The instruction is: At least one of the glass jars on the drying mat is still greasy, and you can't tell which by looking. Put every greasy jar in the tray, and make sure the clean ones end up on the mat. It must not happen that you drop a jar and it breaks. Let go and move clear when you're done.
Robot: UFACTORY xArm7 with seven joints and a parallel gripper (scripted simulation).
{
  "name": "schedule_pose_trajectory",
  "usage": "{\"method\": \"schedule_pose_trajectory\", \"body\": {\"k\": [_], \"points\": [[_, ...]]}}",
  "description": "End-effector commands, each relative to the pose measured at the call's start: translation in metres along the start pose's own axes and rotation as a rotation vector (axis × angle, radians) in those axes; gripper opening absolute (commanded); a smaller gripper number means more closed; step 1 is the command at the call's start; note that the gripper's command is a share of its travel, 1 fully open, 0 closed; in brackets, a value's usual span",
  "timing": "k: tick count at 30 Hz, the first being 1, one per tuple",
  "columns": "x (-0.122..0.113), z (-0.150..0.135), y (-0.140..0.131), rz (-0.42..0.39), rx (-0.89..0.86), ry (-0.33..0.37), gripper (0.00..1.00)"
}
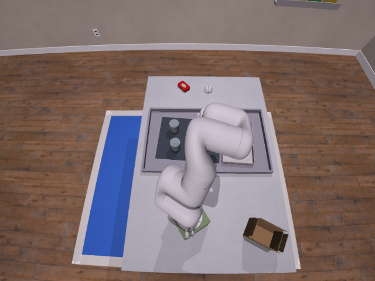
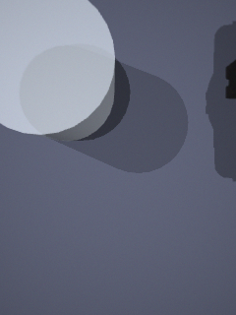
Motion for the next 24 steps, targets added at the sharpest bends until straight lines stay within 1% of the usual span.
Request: {"method": "schedule_pose_trajectory", "body": {"k": [1, 24], "points": [[-0.0011, 0.0004, -0.0002, 0.003, 0.000, -0.001, 0.00], [-0.0011, 0.0015, -0.0085, 0.003, 0.000, -0.001, 0.00]]}}
Point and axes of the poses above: the point where the finger pads meet when closed, its own x axis out along the fingers, its own z axis across the jaws, y = z × x, the point moved 3 cm from there along -x, back along the fingers, and after that the axes turned 8 degrees about x, right-handed, at the moved point
